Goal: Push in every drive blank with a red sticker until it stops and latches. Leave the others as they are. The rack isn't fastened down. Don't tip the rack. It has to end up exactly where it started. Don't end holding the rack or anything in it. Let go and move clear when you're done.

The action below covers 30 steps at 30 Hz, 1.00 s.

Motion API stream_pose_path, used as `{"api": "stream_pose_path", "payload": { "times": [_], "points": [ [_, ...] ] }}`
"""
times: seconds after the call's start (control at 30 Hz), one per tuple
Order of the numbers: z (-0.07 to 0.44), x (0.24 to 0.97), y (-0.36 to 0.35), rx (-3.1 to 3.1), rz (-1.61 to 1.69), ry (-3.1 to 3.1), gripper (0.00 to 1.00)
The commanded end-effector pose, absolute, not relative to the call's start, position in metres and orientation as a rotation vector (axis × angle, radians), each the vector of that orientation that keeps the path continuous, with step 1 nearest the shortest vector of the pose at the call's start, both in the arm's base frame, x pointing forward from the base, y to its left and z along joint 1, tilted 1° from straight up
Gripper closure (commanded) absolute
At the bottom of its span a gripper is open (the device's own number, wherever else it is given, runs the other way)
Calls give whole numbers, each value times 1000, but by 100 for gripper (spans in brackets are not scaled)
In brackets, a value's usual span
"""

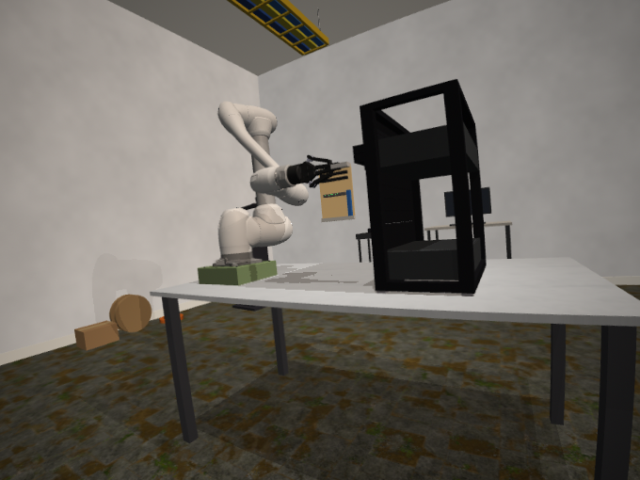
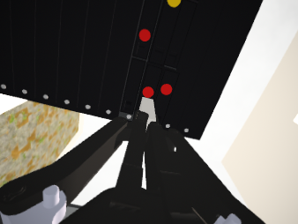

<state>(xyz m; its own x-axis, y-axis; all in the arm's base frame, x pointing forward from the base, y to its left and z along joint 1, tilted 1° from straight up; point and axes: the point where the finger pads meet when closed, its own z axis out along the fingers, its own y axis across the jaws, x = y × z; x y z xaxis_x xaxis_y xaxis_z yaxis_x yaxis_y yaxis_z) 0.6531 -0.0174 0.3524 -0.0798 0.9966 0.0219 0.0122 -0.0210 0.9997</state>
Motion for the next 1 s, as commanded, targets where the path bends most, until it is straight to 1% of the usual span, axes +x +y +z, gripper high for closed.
{"api": "stream_pose_path", "payload": {
  "times": [0.0,0.17,0.97],
  "points": [
    [355,670,-17,1193,1283,1265,100],
    [355,690,-15,1193,1283,1265,100],
    [355,690,-15,1193,1283,1265,100]
  ]
}}
